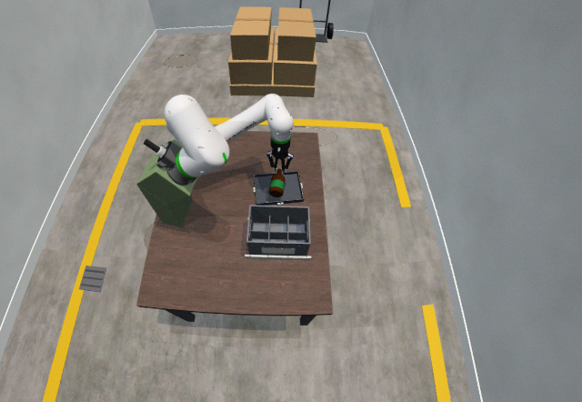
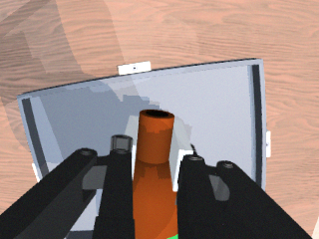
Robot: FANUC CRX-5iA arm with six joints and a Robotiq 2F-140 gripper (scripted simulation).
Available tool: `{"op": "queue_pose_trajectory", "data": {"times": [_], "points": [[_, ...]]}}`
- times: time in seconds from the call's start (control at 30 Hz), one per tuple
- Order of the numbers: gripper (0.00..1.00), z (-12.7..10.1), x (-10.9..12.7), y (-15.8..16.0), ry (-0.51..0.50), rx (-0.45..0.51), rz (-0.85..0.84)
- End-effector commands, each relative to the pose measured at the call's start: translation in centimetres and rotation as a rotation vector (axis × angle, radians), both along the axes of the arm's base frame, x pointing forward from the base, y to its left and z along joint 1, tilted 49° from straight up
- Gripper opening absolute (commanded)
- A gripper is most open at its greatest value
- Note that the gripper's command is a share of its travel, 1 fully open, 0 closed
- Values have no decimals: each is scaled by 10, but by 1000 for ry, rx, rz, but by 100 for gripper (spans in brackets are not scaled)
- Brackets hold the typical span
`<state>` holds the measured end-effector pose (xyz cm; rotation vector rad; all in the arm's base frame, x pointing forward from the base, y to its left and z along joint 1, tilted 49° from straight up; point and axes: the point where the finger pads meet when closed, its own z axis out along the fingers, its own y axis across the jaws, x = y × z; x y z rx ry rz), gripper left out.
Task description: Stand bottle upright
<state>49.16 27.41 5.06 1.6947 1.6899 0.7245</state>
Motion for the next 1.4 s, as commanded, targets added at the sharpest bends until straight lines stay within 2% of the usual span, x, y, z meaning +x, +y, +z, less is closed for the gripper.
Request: {"op": "queue_pose_trajectory", "data": {"times": [0.0,1.37], "points": [[0,3,-3,0,0,0,0],[0,44,-51,4,0,0,0]]}}
